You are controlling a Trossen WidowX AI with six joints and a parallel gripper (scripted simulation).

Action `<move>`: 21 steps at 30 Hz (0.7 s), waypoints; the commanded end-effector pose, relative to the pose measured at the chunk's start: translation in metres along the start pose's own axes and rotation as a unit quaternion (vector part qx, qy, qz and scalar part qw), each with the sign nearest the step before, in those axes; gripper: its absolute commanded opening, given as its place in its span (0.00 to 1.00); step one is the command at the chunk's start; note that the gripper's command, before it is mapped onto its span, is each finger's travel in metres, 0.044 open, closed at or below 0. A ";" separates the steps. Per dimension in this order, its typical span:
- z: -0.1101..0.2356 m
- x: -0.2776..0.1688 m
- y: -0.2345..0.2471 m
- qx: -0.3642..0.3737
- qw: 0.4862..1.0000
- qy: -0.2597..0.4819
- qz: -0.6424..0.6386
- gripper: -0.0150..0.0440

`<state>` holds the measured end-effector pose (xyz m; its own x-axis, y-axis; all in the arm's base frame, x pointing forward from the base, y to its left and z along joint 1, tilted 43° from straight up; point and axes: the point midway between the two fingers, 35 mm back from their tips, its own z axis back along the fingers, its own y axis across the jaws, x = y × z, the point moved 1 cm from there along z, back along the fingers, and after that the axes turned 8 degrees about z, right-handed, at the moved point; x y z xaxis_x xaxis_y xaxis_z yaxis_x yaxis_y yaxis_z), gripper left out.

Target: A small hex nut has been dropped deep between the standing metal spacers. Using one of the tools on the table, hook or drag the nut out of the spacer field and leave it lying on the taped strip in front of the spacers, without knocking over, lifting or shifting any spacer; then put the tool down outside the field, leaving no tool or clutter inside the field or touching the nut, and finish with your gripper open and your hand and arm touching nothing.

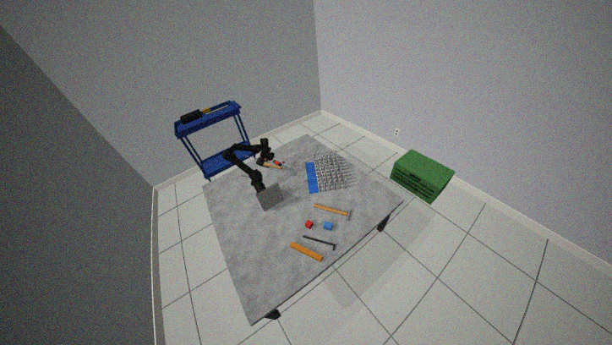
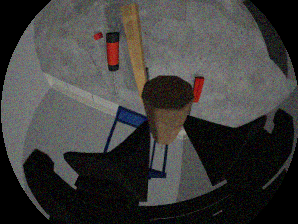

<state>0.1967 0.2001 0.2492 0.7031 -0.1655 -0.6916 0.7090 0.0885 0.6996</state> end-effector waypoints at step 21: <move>-0.014 0.013 -0.002 -0.002 1.000 -0.003 -0.004 0.25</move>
<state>0.2036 0.2101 0.2389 0.7040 -0.1680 -0.6901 0.7082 0.0927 0.6999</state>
